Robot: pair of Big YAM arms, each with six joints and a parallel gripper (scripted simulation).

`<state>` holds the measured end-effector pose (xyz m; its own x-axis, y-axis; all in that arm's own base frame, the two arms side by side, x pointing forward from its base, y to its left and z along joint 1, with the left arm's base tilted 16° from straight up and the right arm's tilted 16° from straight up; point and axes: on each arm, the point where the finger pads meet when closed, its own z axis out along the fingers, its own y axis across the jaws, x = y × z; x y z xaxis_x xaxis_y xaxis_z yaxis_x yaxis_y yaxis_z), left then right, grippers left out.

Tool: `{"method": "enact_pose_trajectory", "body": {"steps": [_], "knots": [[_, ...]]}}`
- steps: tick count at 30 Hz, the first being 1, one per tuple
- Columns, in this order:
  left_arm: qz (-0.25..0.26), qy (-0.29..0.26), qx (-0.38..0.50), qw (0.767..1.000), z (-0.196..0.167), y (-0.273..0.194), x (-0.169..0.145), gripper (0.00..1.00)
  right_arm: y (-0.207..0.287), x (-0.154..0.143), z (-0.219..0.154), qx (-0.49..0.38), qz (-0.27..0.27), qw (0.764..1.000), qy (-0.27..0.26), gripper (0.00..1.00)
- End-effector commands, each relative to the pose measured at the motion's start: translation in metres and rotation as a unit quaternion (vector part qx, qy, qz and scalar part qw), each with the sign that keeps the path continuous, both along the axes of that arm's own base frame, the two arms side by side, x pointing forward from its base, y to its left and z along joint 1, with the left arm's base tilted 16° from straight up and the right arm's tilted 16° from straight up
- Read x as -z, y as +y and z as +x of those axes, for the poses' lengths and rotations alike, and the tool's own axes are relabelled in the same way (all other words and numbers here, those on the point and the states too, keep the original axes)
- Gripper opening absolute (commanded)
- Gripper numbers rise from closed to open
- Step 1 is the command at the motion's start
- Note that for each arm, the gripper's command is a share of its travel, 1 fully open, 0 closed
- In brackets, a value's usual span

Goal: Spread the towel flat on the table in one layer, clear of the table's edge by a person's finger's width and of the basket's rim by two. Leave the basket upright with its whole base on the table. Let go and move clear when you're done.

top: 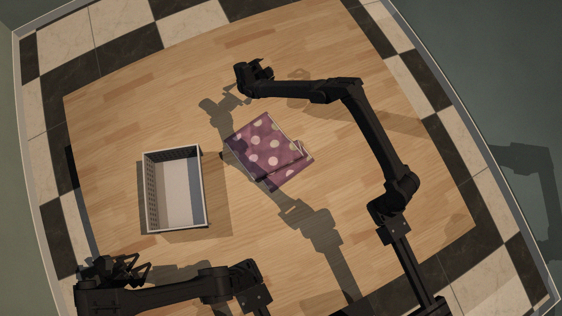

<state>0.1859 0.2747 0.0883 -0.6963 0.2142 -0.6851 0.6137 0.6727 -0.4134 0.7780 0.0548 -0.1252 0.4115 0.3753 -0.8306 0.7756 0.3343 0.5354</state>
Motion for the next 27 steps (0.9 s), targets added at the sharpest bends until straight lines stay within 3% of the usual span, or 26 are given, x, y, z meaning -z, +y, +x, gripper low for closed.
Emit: {"method": "enact_pose_trajectory", "body": {"steps": [1, 3, 7, 14, 16, 20, 27], "knots": [[0.004, 0.001, -0.002, 1.000, 0.001, 0.000, -0.001, 1.00, 0.002, -0.009, 0.001, -0.002, -0.003, 1.000, 0.001, 1.00], [0.011, 0.000, -0.001, 1.000, 0.005, -0.006, -0.002, 1.00, 0.000, -0.021, 0.002, -0.007, -0.007, 1.000, 0.008, 1.00], [0.020, -0.002, -0.015, 1.000, 0.021, -0.025, 0.016, 1.00, -0.013, -0.006, -0.013, -0.042, -0.035, 0.994, 0.097, 1.00], [0.037, -0.041, -0.040, 0.998, 0.063, -0.080, 0.055, 1.00, -0.015, 0.038, -0.070, -0.180, -0.067, 0.946, 0.262, 1.00], [0.037, -0.041, -0.040, 0.998, 0.063, -0.080, 0.055, 1.00, -0.015, 0.038, -0.070, -0.180, -0.067, 0.946, 0.262, 1.00], [0.044, -0.059, -0.055, 0.996, 0.085, -0.109, 0.075, 1.00, -0.012, 0.059, -0.119, -0.273, -0.095, 0.891, 0.349, 1.00], [0.044, -0.080, -0.073, 0.993, 0.112, -0.149, 0.105, 1.00, 0.008, 0.080, -0.205, -0.414, -0.140, 0.787, 0.436, 1.00]]}}
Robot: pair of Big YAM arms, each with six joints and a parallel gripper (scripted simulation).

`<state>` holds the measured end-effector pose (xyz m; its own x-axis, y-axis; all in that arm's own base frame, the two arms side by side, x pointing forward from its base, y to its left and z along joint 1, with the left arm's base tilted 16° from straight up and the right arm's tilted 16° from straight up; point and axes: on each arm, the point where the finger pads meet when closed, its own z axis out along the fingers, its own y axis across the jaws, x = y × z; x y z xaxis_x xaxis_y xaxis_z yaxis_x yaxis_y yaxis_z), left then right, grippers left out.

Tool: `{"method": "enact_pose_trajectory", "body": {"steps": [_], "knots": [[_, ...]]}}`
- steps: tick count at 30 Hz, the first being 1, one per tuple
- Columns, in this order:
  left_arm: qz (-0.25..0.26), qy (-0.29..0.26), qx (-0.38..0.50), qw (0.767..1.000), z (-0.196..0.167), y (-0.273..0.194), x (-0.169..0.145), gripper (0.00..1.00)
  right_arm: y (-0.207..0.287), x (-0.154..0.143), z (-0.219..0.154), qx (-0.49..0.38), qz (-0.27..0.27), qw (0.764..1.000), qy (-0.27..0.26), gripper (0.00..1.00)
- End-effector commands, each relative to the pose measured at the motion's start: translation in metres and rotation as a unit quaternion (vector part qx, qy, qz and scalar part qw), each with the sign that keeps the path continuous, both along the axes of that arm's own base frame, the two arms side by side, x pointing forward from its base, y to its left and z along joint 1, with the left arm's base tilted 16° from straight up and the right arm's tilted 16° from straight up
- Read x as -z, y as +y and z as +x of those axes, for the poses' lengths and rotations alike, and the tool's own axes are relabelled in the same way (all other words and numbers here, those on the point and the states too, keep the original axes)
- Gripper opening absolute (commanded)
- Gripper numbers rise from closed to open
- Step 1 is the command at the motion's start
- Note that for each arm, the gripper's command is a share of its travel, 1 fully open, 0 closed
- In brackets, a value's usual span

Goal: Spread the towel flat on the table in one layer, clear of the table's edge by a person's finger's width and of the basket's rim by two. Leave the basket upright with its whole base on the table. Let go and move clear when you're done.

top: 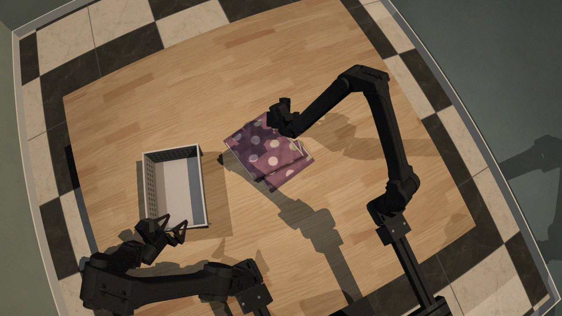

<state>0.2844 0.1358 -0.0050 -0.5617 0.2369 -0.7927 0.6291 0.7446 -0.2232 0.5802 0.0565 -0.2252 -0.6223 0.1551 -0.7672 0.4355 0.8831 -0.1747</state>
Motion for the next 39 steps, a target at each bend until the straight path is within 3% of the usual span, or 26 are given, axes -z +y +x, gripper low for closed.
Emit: {"method": "enact_pose_trajectory", "body": {"steps": [1, 4, 6, 9, 15, 17, 26, 39], "knots": [[-0.004, 0.015, -0.042, 0.999, 0.017, -0.015, 0.016, 1.00, 0.008, -0.018, -0.021, -0.117, -0.048, 0.992, 0.025, 1.00], [-0.005, 0.010, -0.044, 0.999, 0.025, -0.032, 0.030, 1.00, 0.024, -0.015, -0.063, -0.199, -0.056, 0.976, 0.061, 1.00], [-0.005, 0.010, -0.044, 0.999, 0.025, -0.032, 0.030, 1.00, 0.024, -0.015, -0.063, -0.199, -0.056, 0.976, 0.061, 1.00], [0.001, -0.001, -0.048, 0.999, 0.037, -0.048, 0.042, 1.00, 0.040, 0.017, -0.133, -0.283, -0.063, 0.950, 0.119, 1.00], [0.016, -0.025, -0.046, 0.999, 0.055, -0.071, 0.059, 1.00, 0.066, 0.023, -0.202, -0.383, -0.072, 0.908, 0.153, 1.00], [0.022, -0.032, -0.044, 0.998, 0.061, -0.080, 0.066, 1.00, 0.077, 0.002, -0.200, -0.405, -0.071, 0.902, 0.135, 1.00], [0.044, -0.057, -0.044, 0.996, 0.089, -0.117, 0.094, 1.00, 0.074, 0.007, -0.233, -0.436, -0.063, 0.884, 0.156, 1.00], [0.114, -0.151, -0.061, 0.980, 0.179, -0.221, 0.166, 1.00, 0.081, 0.005, -0.244, -0.453, -0.058, 0.875, 0.158, 1.00]]}}
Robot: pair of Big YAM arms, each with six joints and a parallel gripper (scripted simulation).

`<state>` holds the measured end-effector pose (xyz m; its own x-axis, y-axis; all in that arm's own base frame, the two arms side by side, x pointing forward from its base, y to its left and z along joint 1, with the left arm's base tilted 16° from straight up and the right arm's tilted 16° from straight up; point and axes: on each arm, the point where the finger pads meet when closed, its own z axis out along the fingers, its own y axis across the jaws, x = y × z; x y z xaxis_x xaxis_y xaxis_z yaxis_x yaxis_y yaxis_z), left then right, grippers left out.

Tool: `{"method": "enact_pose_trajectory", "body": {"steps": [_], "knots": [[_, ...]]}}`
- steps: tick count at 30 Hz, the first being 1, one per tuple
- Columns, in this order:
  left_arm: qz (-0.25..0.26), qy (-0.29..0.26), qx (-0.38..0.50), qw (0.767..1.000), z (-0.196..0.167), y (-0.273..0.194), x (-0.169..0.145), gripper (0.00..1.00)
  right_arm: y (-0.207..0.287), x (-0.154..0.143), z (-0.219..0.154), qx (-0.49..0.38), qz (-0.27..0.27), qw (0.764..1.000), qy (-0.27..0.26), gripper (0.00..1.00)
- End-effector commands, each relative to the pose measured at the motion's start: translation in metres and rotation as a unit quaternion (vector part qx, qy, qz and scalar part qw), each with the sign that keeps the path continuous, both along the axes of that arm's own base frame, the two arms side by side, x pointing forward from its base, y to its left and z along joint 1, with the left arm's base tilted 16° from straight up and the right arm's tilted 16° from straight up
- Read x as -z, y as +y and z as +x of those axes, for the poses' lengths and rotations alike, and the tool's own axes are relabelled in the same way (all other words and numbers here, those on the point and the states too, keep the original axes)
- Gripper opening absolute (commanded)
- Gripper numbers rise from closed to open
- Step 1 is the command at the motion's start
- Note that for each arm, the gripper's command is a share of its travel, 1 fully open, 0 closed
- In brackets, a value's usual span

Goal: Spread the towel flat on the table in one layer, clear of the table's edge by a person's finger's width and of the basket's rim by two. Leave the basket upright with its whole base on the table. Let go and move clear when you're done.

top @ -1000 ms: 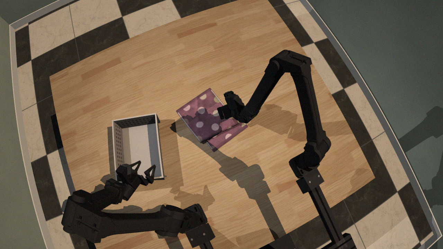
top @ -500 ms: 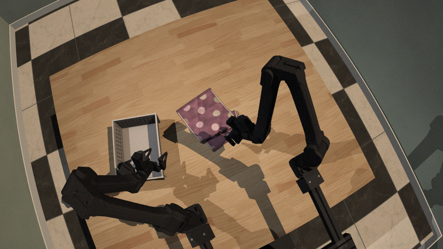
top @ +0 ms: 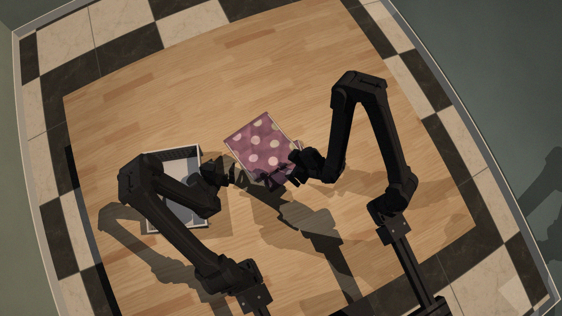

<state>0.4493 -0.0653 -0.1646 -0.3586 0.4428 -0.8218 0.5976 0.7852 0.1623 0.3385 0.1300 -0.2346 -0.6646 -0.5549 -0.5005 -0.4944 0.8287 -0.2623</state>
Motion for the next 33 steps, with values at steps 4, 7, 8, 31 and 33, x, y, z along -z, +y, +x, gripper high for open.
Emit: {"method": "enact_pose_trajectory", "body": {"steps": [4, 7, 8, 31, 33], "knots": [[-0.027, -0.062, -0.043, 0.997, 0.038, -0.067, 0.034, 1.00, 0.007, -0.004, -0.002, -0.019, 0.001, 1.000, -0.009, 1.00], [-0.024, -0.091, -0.056, 0.994, 0.056, -0.101, 0.055, 1.00, 0.007, -0.005, -0.002, -0.019, 0.001, 1.000, -0.009, 1.00], [-0.022, -0.094, -0.058, 0.994, 0.057, -0.106, 0.060, 1.00, 0.005, -0.003, -0.004, -0.023, -0.006, 1.000, -0.004, 0.89], [0.017, -0.115, -0.068, 0.991, 0.092, -0.117, 0.063, 0.55, -0.010, 0.064, -0.004, -0.456, -0.271, 0.826, 0.193, 0.52], [0.052, -0.094, -0.048, 0.993, 0.096, -0.117, 0.069, 0.52, -0.011, 0.069, -0.003, -0.485, -0.290, 0.798, 0.209, 0.52]]}}
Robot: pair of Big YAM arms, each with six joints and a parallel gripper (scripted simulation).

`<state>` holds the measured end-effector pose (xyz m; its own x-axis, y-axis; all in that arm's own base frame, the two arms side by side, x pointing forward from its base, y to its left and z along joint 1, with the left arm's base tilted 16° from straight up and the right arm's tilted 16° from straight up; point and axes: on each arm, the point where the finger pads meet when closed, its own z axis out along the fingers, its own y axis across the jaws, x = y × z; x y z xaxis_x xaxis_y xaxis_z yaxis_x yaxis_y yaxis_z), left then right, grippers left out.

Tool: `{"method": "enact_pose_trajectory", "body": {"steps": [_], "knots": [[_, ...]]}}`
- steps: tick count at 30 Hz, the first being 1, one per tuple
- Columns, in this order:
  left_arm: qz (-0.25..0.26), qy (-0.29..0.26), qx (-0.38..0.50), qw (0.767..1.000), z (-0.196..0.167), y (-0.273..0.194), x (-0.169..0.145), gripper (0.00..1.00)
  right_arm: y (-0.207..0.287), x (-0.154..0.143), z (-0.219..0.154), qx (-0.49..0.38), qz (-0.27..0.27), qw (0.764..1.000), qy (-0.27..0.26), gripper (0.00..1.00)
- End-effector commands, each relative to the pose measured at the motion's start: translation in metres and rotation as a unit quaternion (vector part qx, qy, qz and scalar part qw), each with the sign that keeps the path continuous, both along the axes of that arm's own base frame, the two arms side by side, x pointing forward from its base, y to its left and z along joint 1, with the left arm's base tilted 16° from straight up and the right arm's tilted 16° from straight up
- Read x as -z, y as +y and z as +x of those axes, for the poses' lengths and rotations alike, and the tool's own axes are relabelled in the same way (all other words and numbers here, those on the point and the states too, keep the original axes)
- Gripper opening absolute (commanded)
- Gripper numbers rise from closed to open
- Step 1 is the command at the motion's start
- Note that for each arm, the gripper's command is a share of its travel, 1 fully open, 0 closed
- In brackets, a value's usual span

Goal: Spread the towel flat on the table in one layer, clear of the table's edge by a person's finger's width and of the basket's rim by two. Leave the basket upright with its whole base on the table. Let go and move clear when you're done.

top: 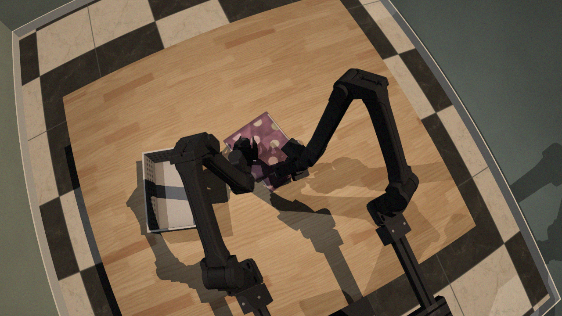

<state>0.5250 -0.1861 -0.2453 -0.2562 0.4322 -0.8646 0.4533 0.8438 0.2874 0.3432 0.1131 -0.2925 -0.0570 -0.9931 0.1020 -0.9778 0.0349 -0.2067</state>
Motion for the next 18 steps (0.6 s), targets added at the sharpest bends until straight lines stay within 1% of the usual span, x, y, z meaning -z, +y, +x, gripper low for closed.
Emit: {"method": "enact_pose_trajectory", "body": {"steps": [1, 2, 5, 8, 12, 15, 17, 18], "knots": [[0.037, 0.001, 0.011, 0.999, 0.020, 0.004, -0.012, 0.52, 0.006, 0.011, -0.007, -0.112, -0.043, 0.992, 0.048, 0.52], [0.037, 0.001, 0.011, 0.999, 0.020, 0.004, -0.012, 0.52, 0.006, 0.011, -0.007, -0.112, -0.043, 0.992, 0.048, 0.52], [0.087, 0.043, 0.039, 0.994, 0.024, -0.002, -0.004, 0.52, 0.004, 0.017, -0.006, -0.142, -0.067, 0.986, 0.065, 0.52], [0.139, 0.095, 0.065, 0.984, 0.032, -0.004, 0.004, 0.52, 0.003, 0.022, -0.004, -0.162, -0.087, 0.980, 0.078, 0.52], [0.196, 0.158, 0.100, 0.963, 0.037, -0.016, 0.013, 0.52, 0.004, 0.021, 0.001, -0.160, -0.097, 0.979, 0.077, 0.52], [0.236, 0.199, 0.118, 0.944, 0.050, -0.019, 0.017, 0.52, 0.004, 0.018, 0.007, -0.156, -0.097, 0.980, 0.072, 0.52], [0.266, 0.248, 0.133, 0.922, 0.039, -0.014, 0.045, 0.52, 0.004, 0.019, 0.007, -0.155, -0.097, 0.980, 0.073, 0.52], [0.266, 0.248, 0.133, 0.922, 0.039, -0.014, 0.045, 0.52, 0.004, 0.019, 0.007, -0.155, -0.097, 0.980, 0.073, 0.52]]}}
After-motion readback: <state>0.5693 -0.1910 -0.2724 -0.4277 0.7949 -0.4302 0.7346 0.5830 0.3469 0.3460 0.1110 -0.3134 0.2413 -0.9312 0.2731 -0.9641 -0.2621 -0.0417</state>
